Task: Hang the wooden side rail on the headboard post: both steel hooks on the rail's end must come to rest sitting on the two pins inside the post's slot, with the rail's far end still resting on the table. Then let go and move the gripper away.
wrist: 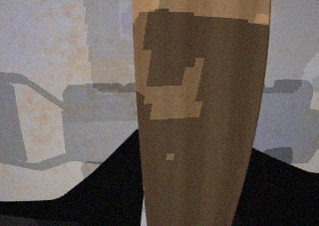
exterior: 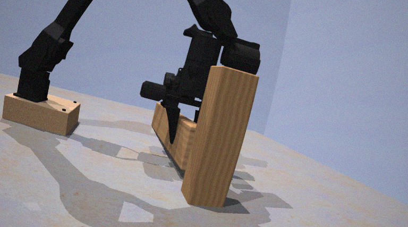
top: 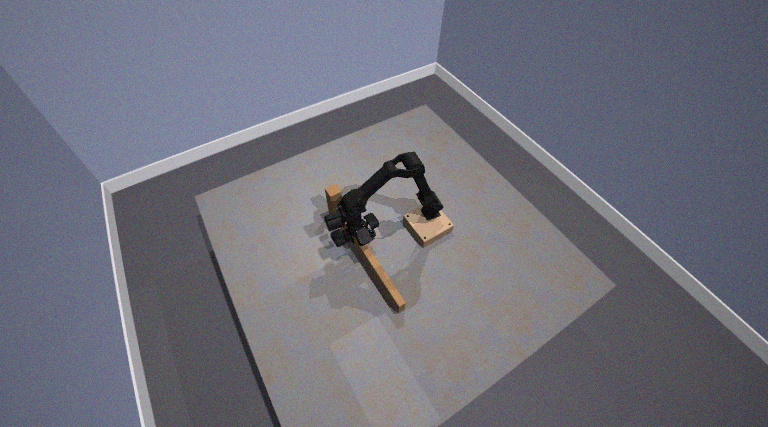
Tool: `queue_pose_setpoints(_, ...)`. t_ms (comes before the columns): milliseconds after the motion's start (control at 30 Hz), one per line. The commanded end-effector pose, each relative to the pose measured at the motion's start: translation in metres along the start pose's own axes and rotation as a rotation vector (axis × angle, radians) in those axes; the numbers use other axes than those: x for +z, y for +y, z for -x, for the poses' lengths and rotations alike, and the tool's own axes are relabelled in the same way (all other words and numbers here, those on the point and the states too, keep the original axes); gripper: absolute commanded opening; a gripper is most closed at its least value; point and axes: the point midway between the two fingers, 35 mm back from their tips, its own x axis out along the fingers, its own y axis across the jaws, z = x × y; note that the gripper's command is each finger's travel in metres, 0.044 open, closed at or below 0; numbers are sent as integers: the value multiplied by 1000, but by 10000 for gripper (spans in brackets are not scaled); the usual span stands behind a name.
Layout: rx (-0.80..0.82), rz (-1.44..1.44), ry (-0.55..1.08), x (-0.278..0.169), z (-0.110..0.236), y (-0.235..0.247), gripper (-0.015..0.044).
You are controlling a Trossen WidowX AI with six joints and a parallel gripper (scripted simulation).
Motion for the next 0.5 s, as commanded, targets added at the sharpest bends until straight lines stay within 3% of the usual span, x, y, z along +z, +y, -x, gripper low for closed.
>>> queue_pose_setpoints(0, -15, 1, -1, 0, 6, -2, 0)
queue_pose_setpoints(467, -15, 1, -1, 0, 8, -2, 0)
